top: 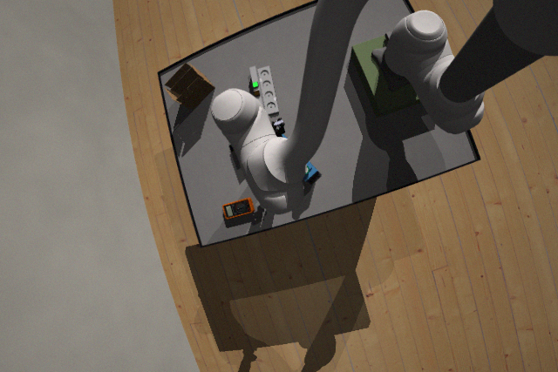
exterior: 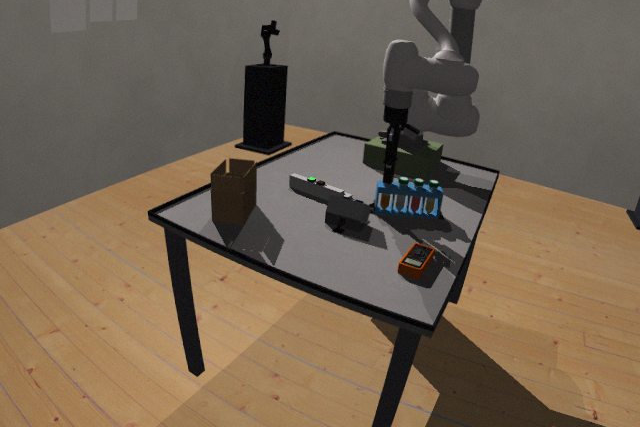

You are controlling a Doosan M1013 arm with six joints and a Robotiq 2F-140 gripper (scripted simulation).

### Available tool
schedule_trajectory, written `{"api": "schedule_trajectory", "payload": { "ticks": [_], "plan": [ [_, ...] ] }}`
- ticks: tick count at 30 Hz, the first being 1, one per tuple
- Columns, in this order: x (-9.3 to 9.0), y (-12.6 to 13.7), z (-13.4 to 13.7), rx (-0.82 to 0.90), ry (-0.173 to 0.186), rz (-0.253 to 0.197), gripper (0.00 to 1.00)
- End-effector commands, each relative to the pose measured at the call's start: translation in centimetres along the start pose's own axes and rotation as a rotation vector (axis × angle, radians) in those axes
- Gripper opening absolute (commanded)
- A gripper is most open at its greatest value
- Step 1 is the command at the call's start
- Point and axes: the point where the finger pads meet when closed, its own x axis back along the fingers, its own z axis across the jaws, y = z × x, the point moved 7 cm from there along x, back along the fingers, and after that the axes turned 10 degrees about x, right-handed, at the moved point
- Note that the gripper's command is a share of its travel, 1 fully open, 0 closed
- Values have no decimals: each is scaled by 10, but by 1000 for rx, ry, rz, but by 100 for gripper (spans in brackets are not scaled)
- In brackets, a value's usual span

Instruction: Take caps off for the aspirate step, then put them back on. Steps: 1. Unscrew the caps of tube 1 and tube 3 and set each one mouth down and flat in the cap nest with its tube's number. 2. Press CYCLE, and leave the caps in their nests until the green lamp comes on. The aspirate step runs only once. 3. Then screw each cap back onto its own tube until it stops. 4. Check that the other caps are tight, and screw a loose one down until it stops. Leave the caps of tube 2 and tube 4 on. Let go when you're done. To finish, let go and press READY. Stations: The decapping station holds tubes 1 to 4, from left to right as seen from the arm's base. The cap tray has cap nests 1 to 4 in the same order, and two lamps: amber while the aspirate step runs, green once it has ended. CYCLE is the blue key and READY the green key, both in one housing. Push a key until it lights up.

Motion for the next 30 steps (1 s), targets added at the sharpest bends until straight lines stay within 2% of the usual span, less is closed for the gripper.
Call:
{"api": "schedule_trajectory", "payload": {
  "ticks": [1, 2, 12, 30],
  "plan": [
    [1, 0, 0, -5, 1, -2, 30],
    [1, 0, 0, -5, 1, -2, 41],
    [1, 0, 0, -5, 1, -2, 41],
    [46, 0, 0, -5, 1, -2, 41]
  ]
}}
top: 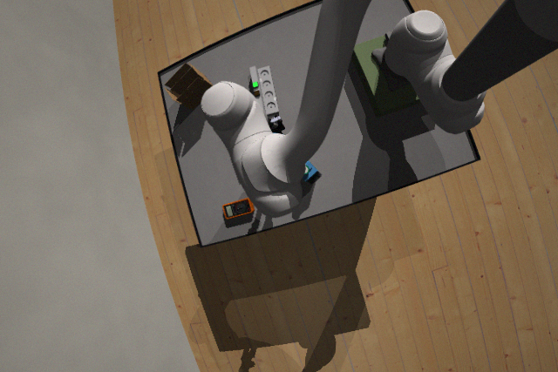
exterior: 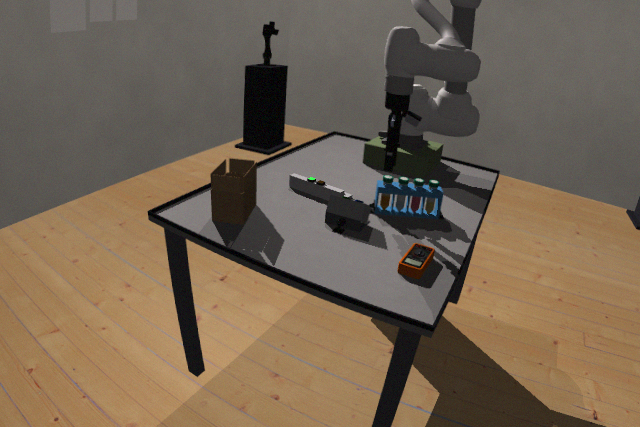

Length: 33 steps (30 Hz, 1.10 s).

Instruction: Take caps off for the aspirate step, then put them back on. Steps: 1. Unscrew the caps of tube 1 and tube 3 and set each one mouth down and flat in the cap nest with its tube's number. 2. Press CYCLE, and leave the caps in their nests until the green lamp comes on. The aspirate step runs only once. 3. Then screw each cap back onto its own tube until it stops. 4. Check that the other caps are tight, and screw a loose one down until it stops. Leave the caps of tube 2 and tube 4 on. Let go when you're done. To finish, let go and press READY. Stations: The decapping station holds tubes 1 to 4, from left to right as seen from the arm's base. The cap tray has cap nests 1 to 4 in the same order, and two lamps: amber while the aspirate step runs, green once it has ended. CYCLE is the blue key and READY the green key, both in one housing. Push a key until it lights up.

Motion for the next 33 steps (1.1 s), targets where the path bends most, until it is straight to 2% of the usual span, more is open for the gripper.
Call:
{"api": "schedule_trajectory", "payload": {
  "ticks": [1, 3, 5, 10, 12, 20, 22, 26, 33],
  "plan": [
    [3, 7, 5, -84, 1, 0, 10],
    [3, 21, 14, -132, 1, 0, 10],
    [3, 21, 14, -132, 1, 0, 10],
    [4, 55, 38, -132, 1, 0, 10],
    [4, 56, 39, -132, 1, 0, 10],
    [-33, 102, 70, -132, 1, 0, 10],
    [-33, 102, 70, -132, 1, 0, 10],
    [-51, 125, 85, -132, 1, 0, 10],
    [-54, 125, 85, -132, 1, 0, 10]
  ]
}}
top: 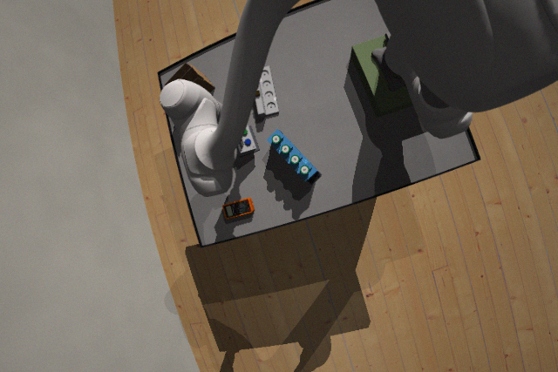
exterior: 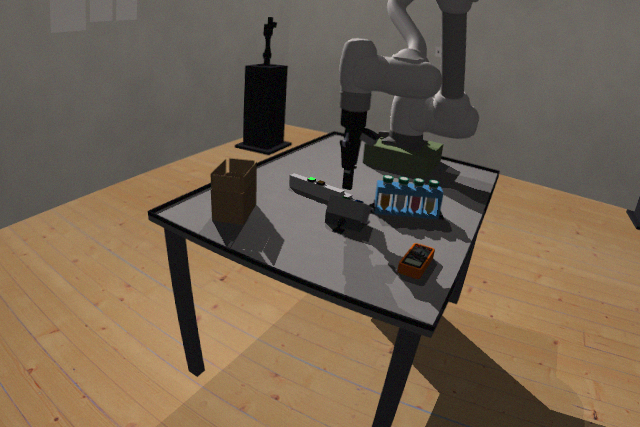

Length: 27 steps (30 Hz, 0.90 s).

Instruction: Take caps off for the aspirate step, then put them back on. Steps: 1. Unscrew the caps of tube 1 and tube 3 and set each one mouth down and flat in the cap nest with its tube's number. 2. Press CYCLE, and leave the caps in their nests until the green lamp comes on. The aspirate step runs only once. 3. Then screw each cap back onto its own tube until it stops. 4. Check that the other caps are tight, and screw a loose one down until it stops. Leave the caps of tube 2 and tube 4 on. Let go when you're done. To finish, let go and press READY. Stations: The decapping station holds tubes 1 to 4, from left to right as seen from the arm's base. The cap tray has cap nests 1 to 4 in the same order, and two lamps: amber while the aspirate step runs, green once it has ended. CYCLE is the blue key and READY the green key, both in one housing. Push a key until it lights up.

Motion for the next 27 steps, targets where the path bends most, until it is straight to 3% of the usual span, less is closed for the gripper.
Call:
{"api": "schedule_trajectory", "payload": {
  "ticks": [1, 7, 27],
  "plan": [
    [-5, 0, 0, 0, 1, 0, 10],
    [-17, 0, 0, 0, 1, 0, 10],
    [-20, 0, 0, 0, 1, 0, 10]
  ]
}}
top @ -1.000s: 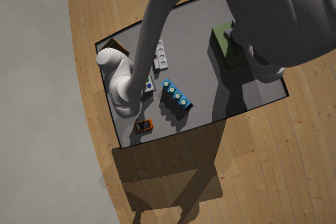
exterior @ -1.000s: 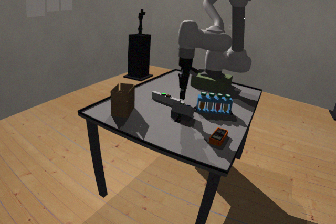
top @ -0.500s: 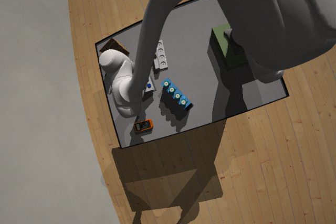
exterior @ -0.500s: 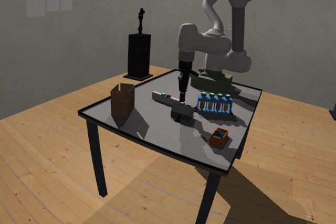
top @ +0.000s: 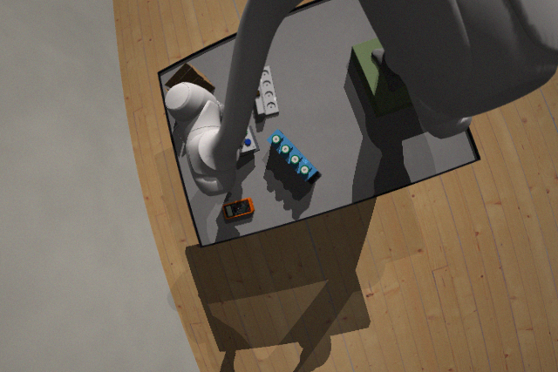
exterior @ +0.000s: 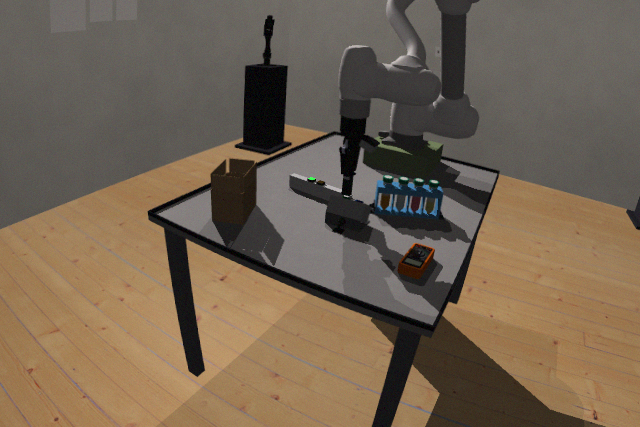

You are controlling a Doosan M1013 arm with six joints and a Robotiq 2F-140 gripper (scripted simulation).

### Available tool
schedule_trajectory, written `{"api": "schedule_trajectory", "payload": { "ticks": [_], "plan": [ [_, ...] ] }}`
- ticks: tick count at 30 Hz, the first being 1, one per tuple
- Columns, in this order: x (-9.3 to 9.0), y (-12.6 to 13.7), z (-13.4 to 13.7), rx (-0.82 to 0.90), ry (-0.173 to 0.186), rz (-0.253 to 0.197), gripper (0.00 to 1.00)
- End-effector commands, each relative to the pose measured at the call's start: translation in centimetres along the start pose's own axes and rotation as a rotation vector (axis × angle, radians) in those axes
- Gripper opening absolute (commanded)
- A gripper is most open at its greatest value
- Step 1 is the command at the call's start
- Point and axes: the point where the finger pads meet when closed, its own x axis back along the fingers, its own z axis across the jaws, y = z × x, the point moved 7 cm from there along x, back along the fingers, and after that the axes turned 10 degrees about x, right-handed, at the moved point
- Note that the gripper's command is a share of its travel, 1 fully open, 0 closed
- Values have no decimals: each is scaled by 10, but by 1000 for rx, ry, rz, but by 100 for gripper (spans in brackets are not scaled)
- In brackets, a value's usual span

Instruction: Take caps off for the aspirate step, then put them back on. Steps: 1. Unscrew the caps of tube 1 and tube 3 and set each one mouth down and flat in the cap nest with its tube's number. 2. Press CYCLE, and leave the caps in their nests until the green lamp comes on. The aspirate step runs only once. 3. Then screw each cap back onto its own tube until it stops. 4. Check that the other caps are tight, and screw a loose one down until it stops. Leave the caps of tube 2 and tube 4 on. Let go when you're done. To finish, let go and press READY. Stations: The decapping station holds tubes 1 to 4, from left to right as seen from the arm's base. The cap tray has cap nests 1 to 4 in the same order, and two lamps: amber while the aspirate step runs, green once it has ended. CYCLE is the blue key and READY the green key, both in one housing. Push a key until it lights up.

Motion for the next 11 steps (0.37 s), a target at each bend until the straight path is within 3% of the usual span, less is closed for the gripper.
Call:
{"api": "schedule_trajectory", "payload": {
  "ticks": [1, 11],
  "plan": [
    [0, 0, 0, 0, 2, 0, 10],
    [-3, 0, 0, 0, 2, 0, 10]
  ]
}}
